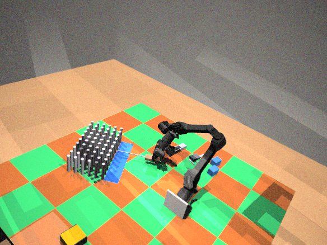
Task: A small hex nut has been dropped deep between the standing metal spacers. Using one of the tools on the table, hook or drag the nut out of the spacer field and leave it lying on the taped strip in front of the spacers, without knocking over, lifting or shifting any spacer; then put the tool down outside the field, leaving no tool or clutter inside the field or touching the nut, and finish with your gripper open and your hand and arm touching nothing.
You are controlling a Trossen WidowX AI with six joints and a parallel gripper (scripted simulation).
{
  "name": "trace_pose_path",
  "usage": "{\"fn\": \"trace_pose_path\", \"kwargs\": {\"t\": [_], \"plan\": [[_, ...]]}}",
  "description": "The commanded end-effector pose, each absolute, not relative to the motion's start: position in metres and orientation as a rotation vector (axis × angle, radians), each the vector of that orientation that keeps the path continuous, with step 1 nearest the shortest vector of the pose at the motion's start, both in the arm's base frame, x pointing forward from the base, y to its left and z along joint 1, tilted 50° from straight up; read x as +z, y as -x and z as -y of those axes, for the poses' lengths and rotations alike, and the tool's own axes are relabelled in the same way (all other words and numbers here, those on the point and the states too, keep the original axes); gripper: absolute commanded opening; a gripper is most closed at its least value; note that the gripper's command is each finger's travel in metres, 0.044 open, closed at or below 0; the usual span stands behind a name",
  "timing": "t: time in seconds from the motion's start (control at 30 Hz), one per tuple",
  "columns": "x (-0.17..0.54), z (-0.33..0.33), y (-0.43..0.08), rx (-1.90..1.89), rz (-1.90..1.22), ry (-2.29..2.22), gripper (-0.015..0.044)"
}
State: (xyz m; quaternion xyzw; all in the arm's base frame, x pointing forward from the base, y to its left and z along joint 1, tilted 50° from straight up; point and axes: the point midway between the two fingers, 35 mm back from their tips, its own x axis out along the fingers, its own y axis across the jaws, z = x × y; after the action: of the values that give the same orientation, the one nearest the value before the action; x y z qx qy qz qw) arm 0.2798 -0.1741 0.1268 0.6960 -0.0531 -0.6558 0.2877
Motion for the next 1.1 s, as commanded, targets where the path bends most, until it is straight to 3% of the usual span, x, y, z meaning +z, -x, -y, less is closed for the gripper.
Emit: {"fn": "trace_pose_path", "kwargs": {"t": [0.0, 1.07], "plan": [[0.125, 0.173, -0.283, -1.746, 0.132, -1.863, 0.0000], [0.117, 0.171, -0.304, -1.745, 0.134, -1.866, 0.0000]]}}
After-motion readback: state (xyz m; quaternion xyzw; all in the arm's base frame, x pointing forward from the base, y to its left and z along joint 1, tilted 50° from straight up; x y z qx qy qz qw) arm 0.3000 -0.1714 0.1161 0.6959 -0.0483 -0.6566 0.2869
